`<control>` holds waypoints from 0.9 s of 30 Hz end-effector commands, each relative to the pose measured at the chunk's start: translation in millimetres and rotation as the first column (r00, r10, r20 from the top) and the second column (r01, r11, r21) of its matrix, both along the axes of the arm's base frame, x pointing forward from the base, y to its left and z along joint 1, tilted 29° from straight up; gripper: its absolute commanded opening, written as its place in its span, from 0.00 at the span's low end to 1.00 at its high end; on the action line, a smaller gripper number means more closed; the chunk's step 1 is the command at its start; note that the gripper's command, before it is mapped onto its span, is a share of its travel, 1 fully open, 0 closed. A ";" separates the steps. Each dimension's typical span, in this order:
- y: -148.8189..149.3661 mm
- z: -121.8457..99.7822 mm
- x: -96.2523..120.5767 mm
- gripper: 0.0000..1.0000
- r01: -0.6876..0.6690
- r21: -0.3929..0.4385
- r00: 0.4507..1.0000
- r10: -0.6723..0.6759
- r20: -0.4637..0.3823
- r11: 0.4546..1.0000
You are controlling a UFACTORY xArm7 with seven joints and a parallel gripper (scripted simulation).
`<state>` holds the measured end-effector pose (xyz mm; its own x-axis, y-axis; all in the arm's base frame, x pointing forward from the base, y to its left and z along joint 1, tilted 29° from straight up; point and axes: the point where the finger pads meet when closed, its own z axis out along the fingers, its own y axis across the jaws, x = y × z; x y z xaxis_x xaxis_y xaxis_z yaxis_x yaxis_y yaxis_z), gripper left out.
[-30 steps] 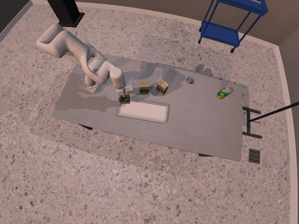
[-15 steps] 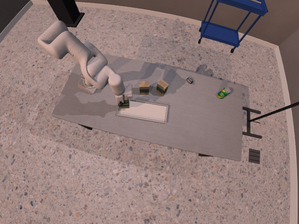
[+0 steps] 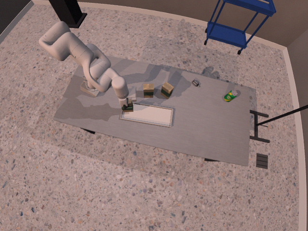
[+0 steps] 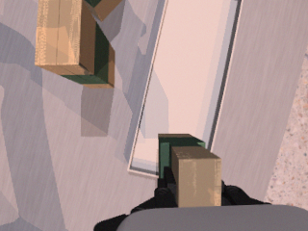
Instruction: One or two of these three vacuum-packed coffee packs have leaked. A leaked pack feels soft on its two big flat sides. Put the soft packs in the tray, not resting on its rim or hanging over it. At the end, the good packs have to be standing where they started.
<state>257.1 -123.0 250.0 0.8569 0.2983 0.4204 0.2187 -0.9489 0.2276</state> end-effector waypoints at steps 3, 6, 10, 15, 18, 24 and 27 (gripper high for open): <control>-0.8 -0.5 1.5 0.27 0.001 -0.001 1.000 -0.001 0.003 1.000; -1.2 -4.0 3.4 0.27 0.001 -0.001 1.000 -0.001 0.003 1.000; -2.0 -11.1 7.2 0.27 0.001 -0.001 1.000 -0.001 0.003 1.000; -3.3 -21.8 12.9 0.27 0.001 -0.001 1.000 -0.001 0.003 1.000; -3.8 -26.0 15.2 0.27 0.001 -0.001 1.000 -0.001 0.003 1.000; -4.9 -34.9 19.9 0.27 0.001 -0.001 1.000 -0.001 0.003 1.000; -5.3 -38.4 21.8 0.27 0.001 -0.001 1.000 -0.001 0.003 1.000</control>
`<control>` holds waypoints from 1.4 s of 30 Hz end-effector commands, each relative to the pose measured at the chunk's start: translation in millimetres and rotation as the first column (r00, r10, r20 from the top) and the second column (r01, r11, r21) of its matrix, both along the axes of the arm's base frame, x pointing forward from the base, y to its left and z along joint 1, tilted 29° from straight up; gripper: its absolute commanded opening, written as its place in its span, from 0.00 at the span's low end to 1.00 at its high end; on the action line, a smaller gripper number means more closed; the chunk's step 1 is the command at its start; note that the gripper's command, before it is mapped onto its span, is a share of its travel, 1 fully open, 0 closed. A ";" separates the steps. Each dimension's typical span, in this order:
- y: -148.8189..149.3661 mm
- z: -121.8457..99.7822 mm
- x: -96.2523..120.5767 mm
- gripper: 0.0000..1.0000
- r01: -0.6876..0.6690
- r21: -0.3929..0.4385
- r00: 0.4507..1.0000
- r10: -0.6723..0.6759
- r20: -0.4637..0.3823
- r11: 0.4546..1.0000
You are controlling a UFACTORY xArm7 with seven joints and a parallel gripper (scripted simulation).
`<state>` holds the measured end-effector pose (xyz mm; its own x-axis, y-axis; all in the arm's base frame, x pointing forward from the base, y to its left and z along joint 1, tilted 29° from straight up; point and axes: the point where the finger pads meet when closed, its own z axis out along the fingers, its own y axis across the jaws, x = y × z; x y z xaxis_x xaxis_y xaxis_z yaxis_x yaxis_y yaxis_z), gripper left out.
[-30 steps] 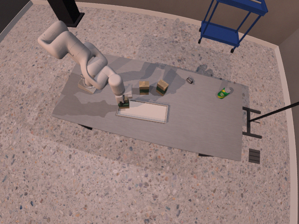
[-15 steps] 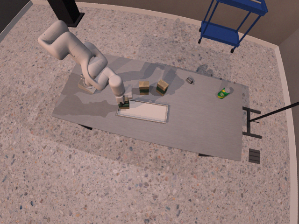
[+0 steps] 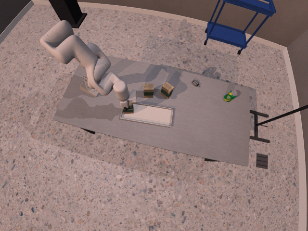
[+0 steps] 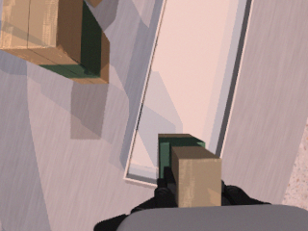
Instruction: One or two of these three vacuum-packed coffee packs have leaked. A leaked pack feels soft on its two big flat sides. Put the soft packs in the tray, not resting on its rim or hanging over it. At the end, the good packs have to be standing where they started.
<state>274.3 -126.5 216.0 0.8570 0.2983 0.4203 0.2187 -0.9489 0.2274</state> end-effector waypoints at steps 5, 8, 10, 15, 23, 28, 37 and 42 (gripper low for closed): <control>-2.0 -7.0 6.1 0.27 0.001 -0.002 1.000 -0.001 0.003 1.000; -2.1 -7.2 6.2 0.27 0.001 -0.002 1.000 -0.001 0.003 1.000; -2.1 -7.2 6.2 0.27 0.001 -0.002 1.000 -0.001 0.003 1.000; -2.1 -7.2 6.2 0.27 0.001 -0.002 1.000 -0.001 0.003 1.000; -2.1 -7.2 6.2 0.87 0.001 -0.002 1.000 -0.001 0.003 1.000; -2.1 -7.2 6.2 0.87 0.001 -0.002 1.000 -0.001 0.003 1.000; -2.1 -7.2 6.2 0.87 0.001 -0.002 1.000 -0.001 0.003 1.000; -2.1 -7.2 6.2 0.87 0.001 -0.002 1.000 -0.001 0.003 1.000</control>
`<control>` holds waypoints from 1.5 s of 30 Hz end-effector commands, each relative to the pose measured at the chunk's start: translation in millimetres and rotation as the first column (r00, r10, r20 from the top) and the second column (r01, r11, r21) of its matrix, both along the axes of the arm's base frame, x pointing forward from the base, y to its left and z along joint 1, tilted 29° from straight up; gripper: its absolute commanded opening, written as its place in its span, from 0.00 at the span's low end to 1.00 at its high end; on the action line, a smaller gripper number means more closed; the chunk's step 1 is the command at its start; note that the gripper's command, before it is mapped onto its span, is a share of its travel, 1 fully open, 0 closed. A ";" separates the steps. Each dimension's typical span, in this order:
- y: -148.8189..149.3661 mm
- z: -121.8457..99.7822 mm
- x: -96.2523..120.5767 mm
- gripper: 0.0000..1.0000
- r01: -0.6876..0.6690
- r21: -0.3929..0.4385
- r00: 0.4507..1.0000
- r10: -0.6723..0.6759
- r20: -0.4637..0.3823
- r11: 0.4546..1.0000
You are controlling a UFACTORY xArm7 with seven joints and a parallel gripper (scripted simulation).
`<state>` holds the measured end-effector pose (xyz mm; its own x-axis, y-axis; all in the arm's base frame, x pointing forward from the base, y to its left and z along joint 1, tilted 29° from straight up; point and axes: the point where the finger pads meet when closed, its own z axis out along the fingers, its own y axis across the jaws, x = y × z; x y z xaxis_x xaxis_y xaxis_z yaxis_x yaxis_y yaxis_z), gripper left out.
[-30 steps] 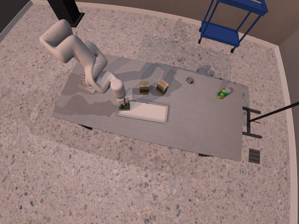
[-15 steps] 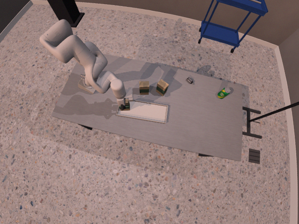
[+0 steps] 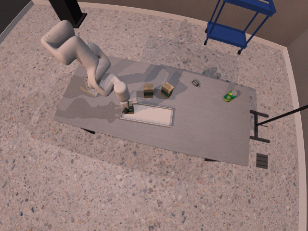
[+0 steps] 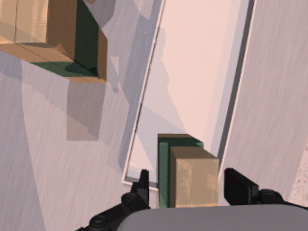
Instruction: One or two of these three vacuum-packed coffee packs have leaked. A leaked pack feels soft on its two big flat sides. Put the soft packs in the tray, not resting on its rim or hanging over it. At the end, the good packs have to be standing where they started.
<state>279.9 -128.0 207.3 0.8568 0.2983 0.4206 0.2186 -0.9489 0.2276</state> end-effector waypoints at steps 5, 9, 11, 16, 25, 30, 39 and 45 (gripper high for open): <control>-0.5 1.4 0.5 0.87 0.001 -0.001 1.000 -0.001 0.003 1.000; -0.5 1.4 0.5 0.87 0.001 -0.001 1.000 -0.001 0.003 1.000; -0.5 1.4 0.5 0.87 0.001 -0.001 1.000 -0.001 0.003 1.000; -0.5 1.4 0.5 0.87 0.001 -0.001 1.000 -0.001 0.003 1.000; -0.5 1.4 0.5 0.87 0.001 -0.001 1.000 -0.001 0.003 1.000; -0.4 2.2 0.2 0.87 0.001 -0.001 1.000 -0.001 0.003 1.000; 3.6 36.0 -17.9 0.87 0.001 -0.001 1.000 -0.001 0.003 1.000; 8.1 74.0 -38.3 0.87 0.001 -0.001 1.000 -0.001 0.003 1.000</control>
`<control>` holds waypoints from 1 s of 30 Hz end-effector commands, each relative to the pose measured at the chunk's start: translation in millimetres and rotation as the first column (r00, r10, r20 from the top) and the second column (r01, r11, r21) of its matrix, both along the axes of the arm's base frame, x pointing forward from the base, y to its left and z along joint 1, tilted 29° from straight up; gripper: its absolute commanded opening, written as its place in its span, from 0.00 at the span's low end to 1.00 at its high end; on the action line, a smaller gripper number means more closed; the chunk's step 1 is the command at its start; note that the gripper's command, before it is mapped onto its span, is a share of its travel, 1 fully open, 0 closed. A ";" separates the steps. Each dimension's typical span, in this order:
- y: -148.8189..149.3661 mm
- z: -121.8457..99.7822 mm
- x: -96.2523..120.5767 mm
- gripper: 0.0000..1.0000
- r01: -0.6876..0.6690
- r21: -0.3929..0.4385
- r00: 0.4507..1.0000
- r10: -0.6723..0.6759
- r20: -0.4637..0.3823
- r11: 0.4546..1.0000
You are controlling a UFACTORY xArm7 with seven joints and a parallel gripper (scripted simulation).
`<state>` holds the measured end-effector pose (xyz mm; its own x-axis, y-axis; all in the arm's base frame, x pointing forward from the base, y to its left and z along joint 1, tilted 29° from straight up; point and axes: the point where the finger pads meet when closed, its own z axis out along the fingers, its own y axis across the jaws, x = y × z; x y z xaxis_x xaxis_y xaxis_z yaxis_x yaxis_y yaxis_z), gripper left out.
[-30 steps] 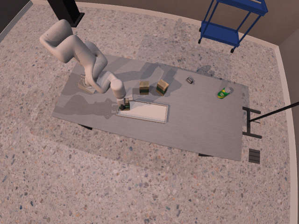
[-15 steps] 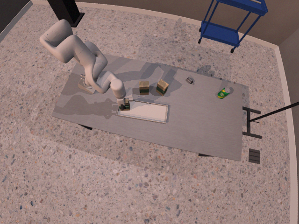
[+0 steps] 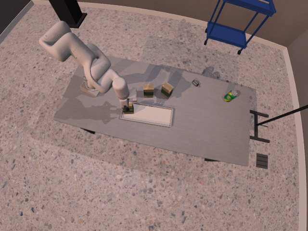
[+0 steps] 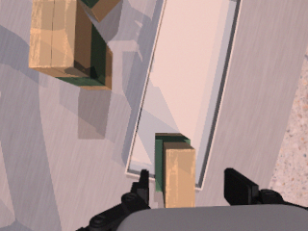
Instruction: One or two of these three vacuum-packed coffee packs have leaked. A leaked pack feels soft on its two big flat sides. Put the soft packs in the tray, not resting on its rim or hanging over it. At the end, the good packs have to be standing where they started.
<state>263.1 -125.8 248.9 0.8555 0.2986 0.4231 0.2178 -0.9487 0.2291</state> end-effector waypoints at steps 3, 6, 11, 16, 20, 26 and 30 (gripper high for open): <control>6.3 35.6 -23.2 0.87 0.000 -0.001 1.000 0.000 0.000 1.000; 6.3 35.6 -23.2 0.87 0.000 -0.001 1.000 0.000 0.000 1.000; 6.3 35.6 -23.2 0.87 0.000 -0.001 1.000 0.000 0.000 1.000; 43.9 59.5 17.3 0.87 0.045 -0.020 0.999 -0.046 -0.003 0.999; 69.0 66.5 36.1 0.87 0.052 -0.022 0.999 -0.052 0.000 0.998; 130.2 71.8 68.5 0.87 0.042 -0.011 0.999 -0.042 0.004 0.999; 156.9 71.1 78.1 0.87 0.033 -0.002 0.999 -0.033 0.004 0.999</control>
